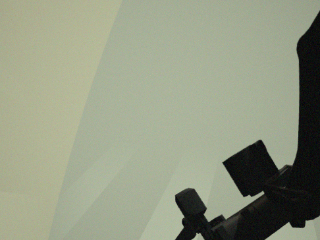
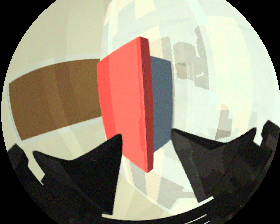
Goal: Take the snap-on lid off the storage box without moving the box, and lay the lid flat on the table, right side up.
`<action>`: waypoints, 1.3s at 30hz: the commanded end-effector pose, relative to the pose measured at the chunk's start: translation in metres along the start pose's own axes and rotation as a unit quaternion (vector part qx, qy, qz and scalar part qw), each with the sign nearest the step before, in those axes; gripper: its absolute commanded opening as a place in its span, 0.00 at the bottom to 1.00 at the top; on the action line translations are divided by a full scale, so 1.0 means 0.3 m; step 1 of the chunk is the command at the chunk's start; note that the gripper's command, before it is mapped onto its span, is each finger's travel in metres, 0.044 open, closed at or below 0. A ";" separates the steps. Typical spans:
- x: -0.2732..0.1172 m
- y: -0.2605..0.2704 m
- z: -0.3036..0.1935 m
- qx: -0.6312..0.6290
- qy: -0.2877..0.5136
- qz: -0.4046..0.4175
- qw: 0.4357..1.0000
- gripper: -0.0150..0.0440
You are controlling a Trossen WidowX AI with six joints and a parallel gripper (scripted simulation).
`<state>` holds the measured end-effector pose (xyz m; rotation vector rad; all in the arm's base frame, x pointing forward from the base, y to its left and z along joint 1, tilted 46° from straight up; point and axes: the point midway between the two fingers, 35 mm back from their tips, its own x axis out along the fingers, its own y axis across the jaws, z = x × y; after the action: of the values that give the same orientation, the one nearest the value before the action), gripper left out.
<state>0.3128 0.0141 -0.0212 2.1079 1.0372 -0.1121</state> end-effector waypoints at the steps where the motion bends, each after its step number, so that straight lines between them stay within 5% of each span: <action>1: 0.021 -0.004 0.007 0.003 -0.003 -0.002 1.000 0.65; 39: 0.217 -0.007 -0.001 0.006 0.001 0.001 1.000 0.65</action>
<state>0.3521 0.0544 -0.0440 2.1136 1.0398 -0.1096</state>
